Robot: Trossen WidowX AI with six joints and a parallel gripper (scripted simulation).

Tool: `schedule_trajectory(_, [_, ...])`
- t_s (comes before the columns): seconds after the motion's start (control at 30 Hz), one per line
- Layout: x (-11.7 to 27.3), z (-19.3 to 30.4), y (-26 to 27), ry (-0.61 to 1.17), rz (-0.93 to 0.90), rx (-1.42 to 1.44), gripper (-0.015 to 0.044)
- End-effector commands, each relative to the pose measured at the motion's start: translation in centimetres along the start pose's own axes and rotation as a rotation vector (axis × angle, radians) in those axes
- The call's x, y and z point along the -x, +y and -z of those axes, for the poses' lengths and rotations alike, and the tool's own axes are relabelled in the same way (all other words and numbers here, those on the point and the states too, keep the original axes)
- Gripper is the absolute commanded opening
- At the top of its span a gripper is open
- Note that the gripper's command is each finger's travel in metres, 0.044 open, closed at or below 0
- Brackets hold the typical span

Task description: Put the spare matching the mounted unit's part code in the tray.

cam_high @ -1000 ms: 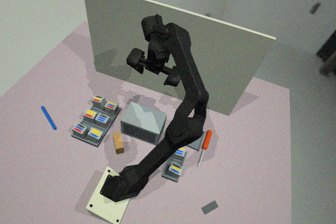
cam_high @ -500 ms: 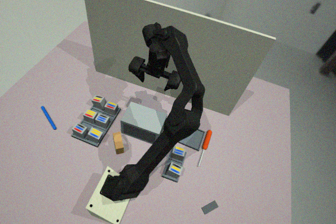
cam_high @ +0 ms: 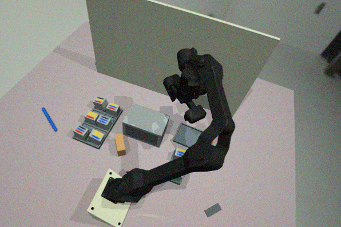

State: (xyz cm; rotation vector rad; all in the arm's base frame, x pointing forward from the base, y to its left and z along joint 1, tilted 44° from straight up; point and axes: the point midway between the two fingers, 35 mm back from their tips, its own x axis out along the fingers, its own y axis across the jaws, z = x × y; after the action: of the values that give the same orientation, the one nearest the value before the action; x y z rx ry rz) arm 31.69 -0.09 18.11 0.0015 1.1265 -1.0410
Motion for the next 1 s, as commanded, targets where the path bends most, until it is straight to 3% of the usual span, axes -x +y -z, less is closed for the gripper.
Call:
schedule_trajectory(0.0, [-1.1, 0.2, -5.6, 0.004, 0.021, -0.326, 0.044])
schedule_trajectory(0.2, [-2.9, 2.1, -12.8, 0.002, 0.064, -0.79, 0.044])
schedule_trajectory(0.47, [-2.9, 2.2, -13.0, 0.002, 0.065, -0.804, 0.044])
schedule_trajectory(0.67, [-6.7, 1.9, -12.3, 0.0, 0.064, -0.805, 0.03])
schedule_trajectory(0.97, [-7.0, 1.9, -12.3, 0.0, 0.064, -0.806, 0.03])
